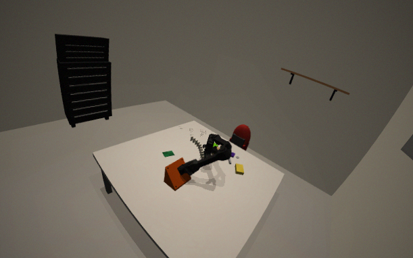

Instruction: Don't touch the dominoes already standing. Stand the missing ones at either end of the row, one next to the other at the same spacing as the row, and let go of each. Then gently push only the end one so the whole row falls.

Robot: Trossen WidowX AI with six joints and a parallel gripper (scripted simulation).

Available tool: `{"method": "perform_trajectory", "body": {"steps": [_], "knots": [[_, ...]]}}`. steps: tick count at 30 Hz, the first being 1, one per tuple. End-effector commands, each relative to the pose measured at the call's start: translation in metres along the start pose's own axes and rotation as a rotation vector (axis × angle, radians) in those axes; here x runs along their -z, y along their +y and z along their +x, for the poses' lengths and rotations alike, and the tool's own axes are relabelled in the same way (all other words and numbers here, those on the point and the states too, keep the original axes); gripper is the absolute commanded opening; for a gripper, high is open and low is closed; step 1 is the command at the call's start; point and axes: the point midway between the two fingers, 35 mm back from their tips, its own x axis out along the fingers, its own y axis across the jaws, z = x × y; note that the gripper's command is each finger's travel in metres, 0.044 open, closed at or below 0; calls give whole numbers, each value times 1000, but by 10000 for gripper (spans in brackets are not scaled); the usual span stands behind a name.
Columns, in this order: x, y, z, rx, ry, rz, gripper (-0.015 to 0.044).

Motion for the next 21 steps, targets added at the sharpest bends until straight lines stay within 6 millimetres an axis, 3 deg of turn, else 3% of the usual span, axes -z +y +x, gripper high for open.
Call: {"method": "perform_trajectory", "body": {"steps": [1,7,21], "knots": [[4,-11,44,35,4,-14,0],[4,-10,46,36,4,-14,0],[3,12,46,34,4,-13,0]]}}
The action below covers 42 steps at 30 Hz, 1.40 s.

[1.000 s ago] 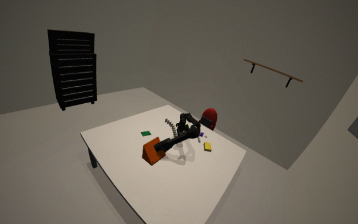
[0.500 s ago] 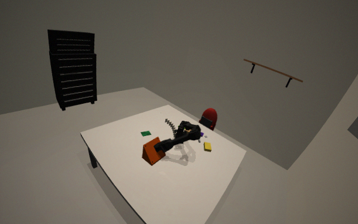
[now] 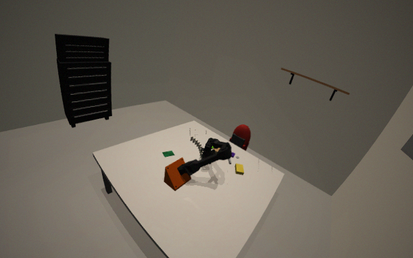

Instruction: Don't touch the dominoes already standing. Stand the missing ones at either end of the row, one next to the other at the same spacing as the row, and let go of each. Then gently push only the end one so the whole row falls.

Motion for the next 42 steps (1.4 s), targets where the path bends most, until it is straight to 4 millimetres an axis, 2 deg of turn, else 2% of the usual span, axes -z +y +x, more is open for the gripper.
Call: {"method": "perform_trajectory", "body": {"steps": [1,10,11,13,17,22,42], "knots": [[0,7,1,5,1,0,0],[0,22,1,4,1,0,0],[-1,16,-1,2,-2,0,0],[0,18,-5,10,11,0,0],[1,24,-20,31,38,-1,0],[2,39,-57,3,5,1,0],[2,39,-58,2,4,1,0]]}}
